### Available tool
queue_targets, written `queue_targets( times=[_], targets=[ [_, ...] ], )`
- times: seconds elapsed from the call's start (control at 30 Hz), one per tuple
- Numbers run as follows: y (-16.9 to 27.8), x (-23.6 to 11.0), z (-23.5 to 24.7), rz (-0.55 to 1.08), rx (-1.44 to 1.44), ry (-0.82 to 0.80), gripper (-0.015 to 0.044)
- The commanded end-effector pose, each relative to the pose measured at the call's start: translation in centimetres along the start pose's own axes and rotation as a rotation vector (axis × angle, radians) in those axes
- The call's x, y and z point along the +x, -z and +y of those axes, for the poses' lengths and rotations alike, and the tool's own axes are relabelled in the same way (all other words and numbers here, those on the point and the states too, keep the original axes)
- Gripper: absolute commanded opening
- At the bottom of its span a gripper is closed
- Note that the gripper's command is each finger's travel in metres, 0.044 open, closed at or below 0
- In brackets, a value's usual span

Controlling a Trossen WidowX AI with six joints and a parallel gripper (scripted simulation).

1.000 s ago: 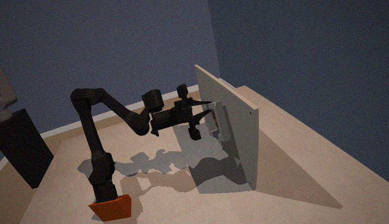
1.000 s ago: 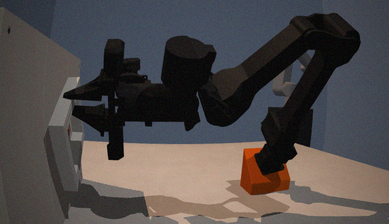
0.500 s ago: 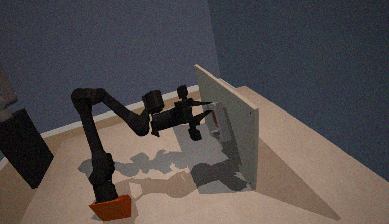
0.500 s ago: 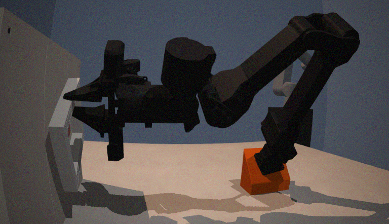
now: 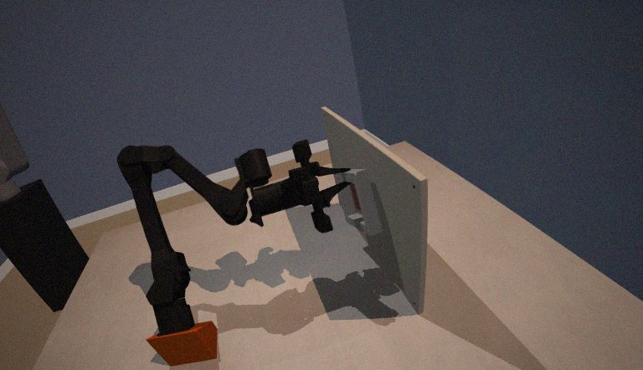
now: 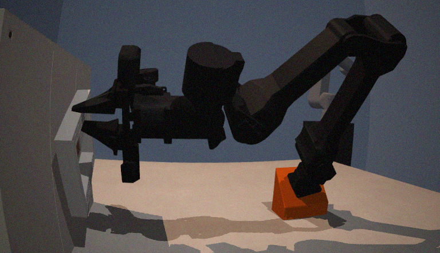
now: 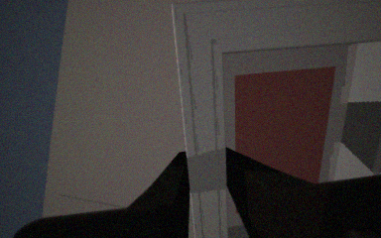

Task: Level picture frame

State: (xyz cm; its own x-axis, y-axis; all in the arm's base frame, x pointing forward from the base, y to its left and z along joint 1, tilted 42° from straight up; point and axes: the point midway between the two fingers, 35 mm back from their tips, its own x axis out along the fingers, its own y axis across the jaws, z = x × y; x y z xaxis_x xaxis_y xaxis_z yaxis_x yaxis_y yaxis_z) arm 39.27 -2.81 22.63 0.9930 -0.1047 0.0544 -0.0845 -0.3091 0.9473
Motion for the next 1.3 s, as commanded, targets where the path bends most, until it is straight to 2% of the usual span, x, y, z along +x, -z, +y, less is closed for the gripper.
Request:
queue_targets(
  times=[0.0, 1.27],
  targets=[
    [0.01, -0.01, 0.01, 0.001, 0.022, -0.001, 0.0000],
    [-0.11, -0.01, 0.16, 0.003, 0.221, -0.002, 0.0000]
  ],
)
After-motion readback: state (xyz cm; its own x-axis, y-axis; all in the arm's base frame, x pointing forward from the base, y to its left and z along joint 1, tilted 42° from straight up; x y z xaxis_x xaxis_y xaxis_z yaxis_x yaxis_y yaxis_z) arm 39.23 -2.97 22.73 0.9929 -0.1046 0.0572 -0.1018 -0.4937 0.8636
